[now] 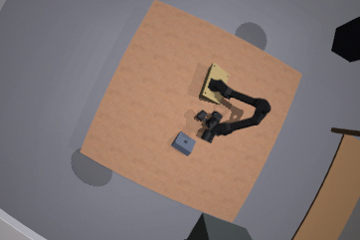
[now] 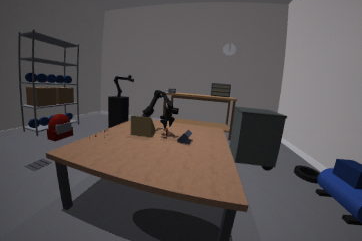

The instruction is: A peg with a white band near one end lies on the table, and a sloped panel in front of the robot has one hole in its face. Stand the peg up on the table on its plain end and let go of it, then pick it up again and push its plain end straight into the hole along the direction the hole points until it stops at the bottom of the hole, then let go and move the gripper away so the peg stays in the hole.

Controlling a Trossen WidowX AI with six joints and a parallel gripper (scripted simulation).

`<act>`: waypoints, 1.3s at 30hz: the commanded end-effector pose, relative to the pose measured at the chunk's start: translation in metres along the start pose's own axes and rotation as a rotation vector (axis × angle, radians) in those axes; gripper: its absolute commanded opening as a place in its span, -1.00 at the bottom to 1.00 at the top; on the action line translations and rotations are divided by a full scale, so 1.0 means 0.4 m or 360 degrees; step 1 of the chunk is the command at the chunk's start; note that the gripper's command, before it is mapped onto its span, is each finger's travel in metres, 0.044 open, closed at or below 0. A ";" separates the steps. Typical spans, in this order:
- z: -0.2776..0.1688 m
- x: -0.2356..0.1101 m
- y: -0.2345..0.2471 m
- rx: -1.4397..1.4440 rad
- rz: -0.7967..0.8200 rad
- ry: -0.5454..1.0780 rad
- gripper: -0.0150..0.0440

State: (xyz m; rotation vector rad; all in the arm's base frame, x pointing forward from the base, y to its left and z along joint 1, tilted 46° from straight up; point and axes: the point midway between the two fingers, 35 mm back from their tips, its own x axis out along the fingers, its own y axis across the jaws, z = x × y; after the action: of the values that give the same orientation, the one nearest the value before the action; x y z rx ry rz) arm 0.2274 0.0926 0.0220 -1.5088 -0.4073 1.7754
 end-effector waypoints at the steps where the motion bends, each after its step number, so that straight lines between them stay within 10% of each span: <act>1: 0.006 0.018 0.002 0.0010 -0.0002 -0.0014 1.00; 28: 0.015 0.117 -0.001 0.0011 -0.0012 -0.0019 1.00; 39: 0.008 0.111 -0.003 0.0001 -0.0010 -0.0008 0.02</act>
State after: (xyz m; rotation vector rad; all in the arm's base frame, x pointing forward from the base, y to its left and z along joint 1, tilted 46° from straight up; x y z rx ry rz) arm 0.2238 0.1258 -0.0075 -1.5004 -0.4120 1.7738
